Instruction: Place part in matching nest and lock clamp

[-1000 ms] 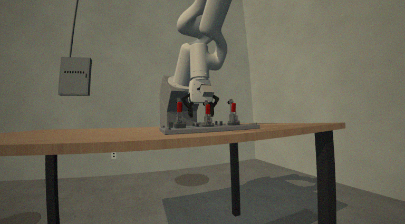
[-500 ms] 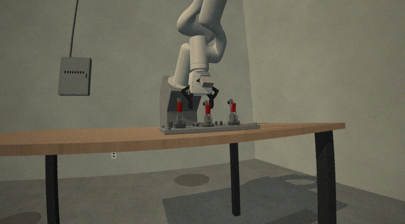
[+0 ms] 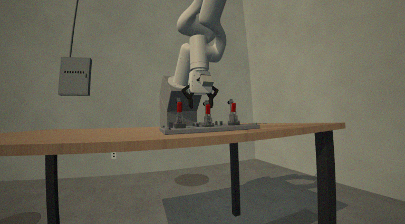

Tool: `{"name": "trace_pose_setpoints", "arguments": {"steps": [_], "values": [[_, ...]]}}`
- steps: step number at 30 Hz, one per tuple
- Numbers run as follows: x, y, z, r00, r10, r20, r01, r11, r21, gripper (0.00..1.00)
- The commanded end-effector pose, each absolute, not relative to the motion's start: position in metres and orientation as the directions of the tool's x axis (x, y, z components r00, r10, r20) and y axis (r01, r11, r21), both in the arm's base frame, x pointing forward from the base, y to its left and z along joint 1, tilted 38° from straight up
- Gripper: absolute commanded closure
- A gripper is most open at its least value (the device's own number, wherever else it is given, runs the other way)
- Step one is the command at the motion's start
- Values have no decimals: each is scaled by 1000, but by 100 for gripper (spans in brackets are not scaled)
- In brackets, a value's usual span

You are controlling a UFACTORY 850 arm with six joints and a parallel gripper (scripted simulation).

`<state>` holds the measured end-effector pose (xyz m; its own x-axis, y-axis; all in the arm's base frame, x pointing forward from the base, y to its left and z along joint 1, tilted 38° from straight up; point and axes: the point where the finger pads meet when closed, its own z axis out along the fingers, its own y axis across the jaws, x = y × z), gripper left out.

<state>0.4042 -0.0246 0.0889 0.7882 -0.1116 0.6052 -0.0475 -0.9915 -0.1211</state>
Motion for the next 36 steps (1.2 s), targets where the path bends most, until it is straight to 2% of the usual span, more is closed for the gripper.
{"name": "trace_pose_setpoints", "arguments": {"steps": [1,24,36], "values": [[404,-25,90,788,-112,605,-47,-992,-121,53],[338,-32,173,788,-112,605,-47,-992,-121,53],[338,-33,180,788,-112,605,-48,-992,-121,53]]}}
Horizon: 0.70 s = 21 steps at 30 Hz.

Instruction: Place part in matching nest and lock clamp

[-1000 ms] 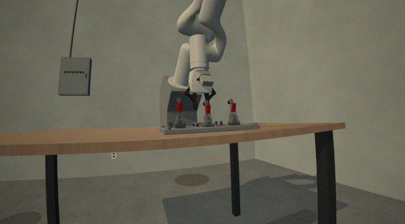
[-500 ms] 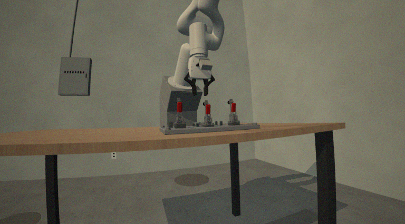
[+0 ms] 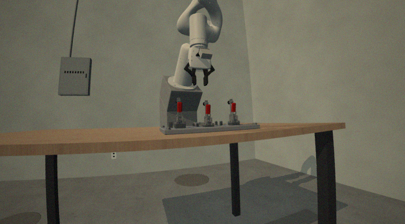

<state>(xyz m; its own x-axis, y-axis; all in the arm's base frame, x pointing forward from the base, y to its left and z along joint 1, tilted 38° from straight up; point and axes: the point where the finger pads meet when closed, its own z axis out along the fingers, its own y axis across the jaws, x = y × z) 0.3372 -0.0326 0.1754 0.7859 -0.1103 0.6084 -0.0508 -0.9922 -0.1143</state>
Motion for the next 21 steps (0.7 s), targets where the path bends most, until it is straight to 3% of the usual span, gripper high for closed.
{"name": "trace_pose_setpoints", "arguments": {"steps": [1,21], "values": [[338,-33,180,788,-112,605,-48,-992,-121,53],[394,-41,222,788,-112,605,-48,-992,-121,53]]}}
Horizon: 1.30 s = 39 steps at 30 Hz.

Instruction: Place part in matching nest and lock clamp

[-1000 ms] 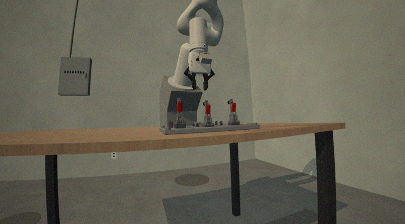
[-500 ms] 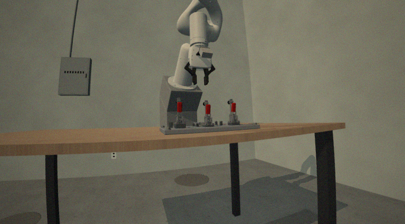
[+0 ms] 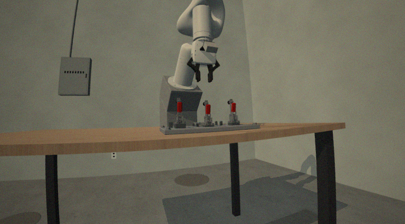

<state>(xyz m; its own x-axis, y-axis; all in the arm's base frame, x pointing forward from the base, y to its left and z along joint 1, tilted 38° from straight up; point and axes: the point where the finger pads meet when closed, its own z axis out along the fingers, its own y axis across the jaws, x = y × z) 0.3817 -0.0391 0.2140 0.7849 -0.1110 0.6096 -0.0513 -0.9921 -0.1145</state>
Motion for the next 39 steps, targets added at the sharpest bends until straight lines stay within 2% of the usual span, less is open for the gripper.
{"name": "trace_pose_setpoints", "arguments": {"steps": [1,22,39], "values": [[396,-41,224,788,-112,605,-48,-992,-121,53],[407,-42,230,788,-112,605,-47,-991,-121,53],[430,-40,201,788,-112,605,-47,-992,-121,53]]}}
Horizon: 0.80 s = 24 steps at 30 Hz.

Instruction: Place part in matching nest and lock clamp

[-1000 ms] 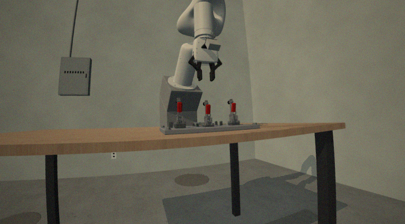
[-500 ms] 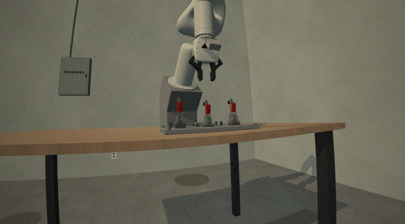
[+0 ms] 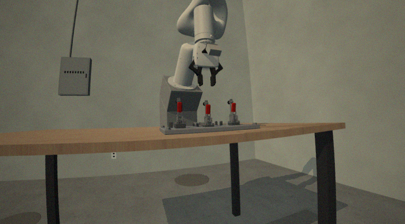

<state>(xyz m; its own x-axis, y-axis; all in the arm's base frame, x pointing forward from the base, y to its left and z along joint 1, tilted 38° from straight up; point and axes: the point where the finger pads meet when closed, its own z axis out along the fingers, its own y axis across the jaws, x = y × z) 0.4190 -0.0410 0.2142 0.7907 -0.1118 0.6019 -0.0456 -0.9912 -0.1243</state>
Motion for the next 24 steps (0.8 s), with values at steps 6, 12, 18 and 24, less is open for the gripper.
{"name": "trace_pose_setpoints", "arguments": {"steps": [6,12,18,24], "values": [[447,-38,179,788,-112,605,-47,-992,-121,53],[456,-37,167,788,-112,605,-47,-992,-121,53],[464,-36,157,788,-112,605,-47,-992,-121,53],[466,-36,155,788,-112,605,-47,-992,-121,53]]}}
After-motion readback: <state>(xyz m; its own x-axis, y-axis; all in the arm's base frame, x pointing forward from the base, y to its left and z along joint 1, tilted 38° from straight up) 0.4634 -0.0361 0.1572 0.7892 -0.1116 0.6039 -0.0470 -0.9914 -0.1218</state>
